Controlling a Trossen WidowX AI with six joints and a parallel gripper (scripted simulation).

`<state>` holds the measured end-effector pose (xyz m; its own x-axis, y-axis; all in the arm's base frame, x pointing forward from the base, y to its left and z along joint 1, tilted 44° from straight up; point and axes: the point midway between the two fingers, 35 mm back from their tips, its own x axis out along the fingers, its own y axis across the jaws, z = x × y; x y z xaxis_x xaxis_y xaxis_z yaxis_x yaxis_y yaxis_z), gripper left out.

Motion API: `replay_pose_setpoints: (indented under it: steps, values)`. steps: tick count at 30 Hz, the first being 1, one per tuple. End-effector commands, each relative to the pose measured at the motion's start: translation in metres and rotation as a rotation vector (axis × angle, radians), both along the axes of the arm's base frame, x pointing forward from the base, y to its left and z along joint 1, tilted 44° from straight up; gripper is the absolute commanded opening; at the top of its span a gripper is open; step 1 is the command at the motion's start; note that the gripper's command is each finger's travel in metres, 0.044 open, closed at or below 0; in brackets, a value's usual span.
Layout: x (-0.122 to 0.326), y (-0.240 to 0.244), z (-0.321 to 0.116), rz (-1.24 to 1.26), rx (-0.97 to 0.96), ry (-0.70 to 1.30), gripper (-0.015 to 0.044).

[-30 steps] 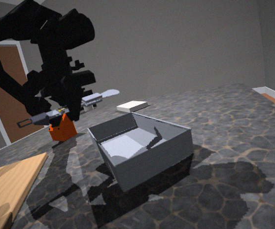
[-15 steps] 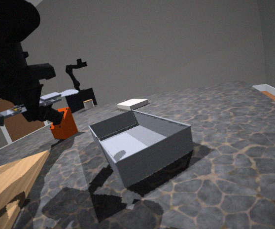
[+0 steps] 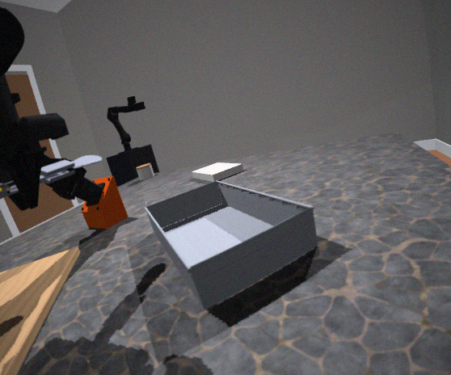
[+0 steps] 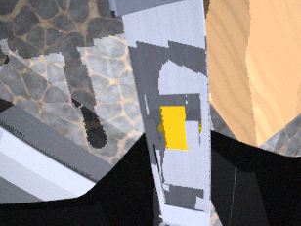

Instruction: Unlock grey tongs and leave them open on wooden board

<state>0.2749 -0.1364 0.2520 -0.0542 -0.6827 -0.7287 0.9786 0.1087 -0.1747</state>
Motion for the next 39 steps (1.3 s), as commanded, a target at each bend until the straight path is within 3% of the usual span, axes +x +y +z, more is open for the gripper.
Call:
replay_pose_setpoints:
  steps: [1, 29, 39]
  values:
    - [-0.015, -0.012, 0.013, 0.058, 0.014, 0.039, -0.0150]
    - [-0.128, -0.062, 0.077, 0.405, 0.010, 0.368, -0.0150]
    - [-0.131, -0.062, 0.078, 0.413, 0.009, 0.377, -0.0150]
